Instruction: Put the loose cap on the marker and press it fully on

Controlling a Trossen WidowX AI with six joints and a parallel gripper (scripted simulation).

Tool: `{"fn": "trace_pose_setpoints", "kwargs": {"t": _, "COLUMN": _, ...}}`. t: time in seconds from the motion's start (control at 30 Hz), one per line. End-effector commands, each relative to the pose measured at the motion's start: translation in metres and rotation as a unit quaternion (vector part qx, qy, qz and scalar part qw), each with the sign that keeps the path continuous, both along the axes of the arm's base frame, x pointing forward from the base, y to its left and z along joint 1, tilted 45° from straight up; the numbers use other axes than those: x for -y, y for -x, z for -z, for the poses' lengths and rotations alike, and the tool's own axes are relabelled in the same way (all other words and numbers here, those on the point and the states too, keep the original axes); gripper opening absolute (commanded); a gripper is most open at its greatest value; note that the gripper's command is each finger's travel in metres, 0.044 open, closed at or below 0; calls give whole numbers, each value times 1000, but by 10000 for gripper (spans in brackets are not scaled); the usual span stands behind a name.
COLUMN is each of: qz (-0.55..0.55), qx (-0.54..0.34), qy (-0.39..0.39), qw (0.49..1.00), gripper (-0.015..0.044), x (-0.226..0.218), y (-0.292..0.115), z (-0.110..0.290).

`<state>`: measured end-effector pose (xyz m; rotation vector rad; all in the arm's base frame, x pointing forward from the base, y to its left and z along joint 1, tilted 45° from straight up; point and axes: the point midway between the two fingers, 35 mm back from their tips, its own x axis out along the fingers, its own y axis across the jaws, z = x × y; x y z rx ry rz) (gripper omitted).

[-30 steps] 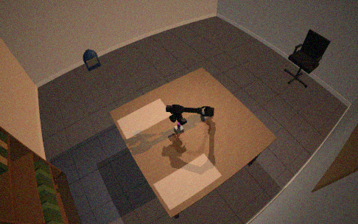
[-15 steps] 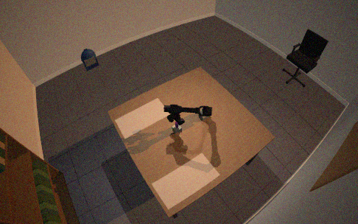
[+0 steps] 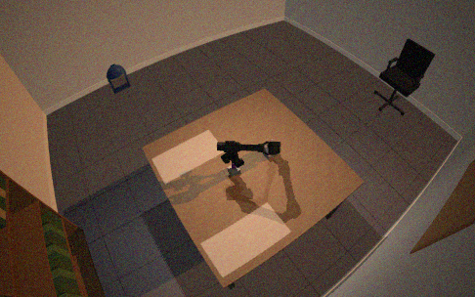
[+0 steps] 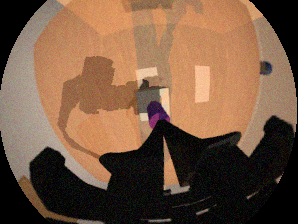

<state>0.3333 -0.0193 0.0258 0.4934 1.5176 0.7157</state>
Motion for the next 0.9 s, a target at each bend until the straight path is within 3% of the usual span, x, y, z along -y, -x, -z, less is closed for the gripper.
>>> {"fn": "trace_pose_setpoints", "kwargs": {"t": 0.0, "qz": 0, "qx": -2, "qy": -2, "qw": 1000, "gripper": 0, "x": -6, "y": 1, "z": 4}}
{"fn": "trace_pose_setpoints", "kwargs": {"t": 0.37, "qz": 3, "qx": 1, "qy": 0, "qw": 1000, "gripper": 0, "x": -2, "y": -1, "z": 3}}
{"fn": "trace_pose_setpoints", "kwargs": {"t": 0.6, "qz": 42, "qx": -23, "qy": 1, "qw": 999, "gripper": 0, "x": 54, "y": -8, "z": -53}}
{"fn": "trace_pose_setpoints", "kwargs": {"t": 0.8, "qz": 46, "qx": -26, "qy": 1, "qw": 999, "gripper": 0, "x": 59, "y": -7, "z": -59}}
{"fn": "trace_pose_setpoints", "kwargs": {"t": 0.87, "qz": 46, "qx": -26, "qy": 1, "qw": 999, "gripper": 53, "x": 59, "y": -7, "z": -59}}
